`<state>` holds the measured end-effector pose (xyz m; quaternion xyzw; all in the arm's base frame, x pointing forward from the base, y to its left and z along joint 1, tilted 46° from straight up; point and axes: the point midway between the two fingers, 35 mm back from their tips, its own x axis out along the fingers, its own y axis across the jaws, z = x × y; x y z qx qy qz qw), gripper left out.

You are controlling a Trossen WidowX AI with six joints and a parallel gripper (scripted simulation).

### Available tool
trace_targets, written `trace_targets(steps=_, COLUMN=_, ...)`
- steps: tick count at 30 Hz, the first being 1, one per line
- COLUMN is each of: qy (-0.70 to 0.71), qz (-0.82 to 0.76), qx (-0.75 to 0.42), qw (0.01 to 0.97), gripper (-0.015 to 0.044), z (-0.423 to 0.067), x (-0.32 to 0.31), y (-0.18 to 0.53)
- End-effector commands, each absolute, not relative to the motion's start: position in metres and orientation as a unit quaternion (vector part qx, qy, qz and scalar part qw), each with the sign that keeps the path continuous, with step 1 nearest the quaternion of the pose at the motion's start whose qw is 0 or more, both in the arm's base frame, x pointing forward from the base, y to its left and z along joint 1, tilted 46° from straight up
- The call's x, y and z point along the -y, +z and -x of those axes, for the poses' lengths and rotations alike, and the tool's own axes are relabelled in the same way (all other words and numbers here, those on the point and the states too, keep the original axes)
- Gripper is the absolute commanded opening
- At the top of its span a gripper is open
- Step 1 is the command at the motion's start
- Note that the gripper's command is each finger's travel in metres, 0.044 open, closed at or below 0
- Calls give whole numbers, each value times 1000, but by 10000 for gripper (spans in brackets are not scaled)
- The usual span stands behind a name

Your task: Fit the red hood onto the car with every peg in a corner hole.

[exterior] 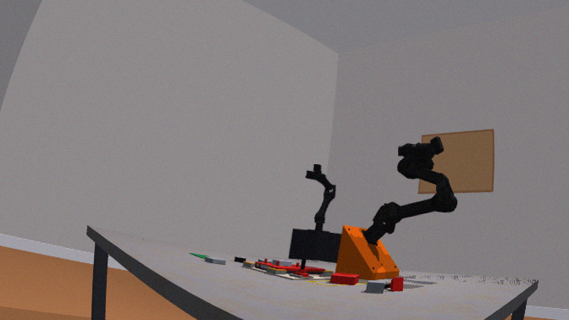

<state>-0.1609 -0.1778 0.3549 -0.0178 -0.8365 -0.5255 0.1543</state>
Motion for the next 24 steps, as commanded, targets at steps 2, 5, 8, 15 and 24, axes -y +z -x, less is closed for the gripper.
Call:
trace_targets(steps=2, qy=-533, qz=16, qx=829, qw=165, gripper=440, z=159, x=181, y=357)
trace_targets(steps=5, qy=-573, qz=-4, qx=791, qw=213, gripper=440, z=147, x=201, y=362)
trace_targets(steps=8, qy=-615, qz=-37, qx=743, qw=263, gripper=440, z=130, x=230, y=361)
trace_targets(steps=15, qy=-681, qz=-102, qx=617, qw=380, gripper=440, z=76, x=288, y=352)
trace_targets(steps=24, qy=-708, qz=-163, qx=427, qw=538, gripper=440, z=-14, x=341, y=324)
